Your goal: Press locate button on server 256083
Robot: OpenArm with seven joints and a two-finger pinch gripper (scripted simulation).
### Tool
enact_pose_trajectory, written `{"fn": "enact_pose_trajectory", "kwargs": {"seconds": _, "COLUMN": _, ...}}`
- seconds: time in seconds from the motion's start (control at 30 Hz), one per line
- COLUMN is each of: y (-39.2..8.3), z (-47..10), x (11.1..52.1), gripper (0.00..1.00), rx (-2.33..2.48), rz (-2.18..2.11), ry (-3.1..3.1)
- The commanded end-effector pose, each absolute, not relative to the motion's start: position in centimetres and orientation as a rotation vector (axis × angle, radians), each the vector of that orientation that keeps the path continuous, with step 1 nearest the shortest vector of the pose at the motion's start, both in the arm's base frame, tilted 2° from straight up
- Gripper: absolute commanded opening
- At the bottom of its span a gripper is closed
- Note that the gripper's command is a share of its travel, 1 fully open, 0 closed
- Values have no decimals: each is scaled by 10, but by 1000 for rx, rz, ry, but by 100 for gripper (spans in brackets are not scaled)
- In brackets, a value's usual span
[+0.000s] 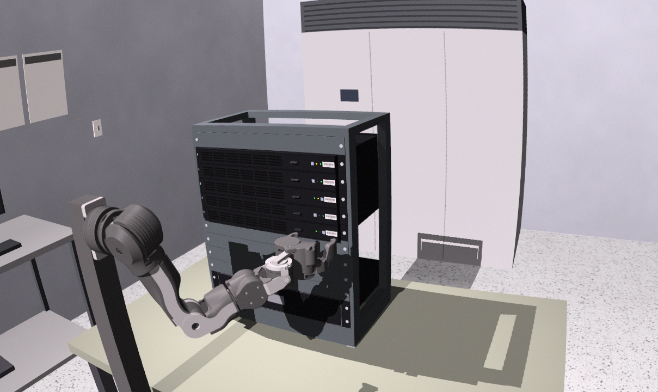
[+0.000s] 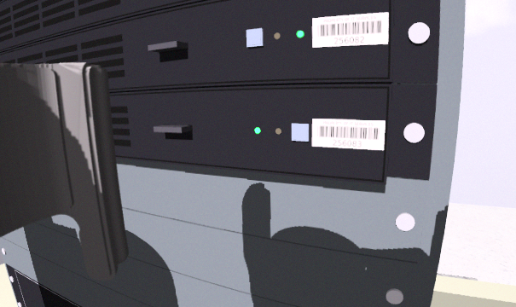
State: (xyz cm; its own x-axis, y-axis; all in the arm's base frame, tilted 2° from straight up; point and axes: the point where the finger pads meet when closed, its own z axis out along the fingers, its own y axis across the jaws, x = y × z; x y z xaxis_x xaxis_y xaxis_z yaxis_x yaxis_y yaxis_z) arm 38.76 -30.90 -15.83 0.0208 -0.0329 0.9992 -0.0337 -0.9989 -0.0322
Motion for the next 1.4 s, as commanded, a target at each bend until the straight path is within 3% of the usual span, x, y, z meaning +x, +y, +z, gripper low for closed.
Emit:
{"fn": "enact_pose_trajectory", "kwargs": {"seconds": 0.0, "y": -310, "z": -156, "x": 389, "gripper": 60, "rx": 2231, "rz": 2195, "ry": -69}}
{"fn": "enact_pose_trajectory", "kwargs": {"seconds": 1.37, "y": -312, "z": -157, "x": 441, "gripper": 60, "rx": 2231, "rz": 2195, "ry": -69}}
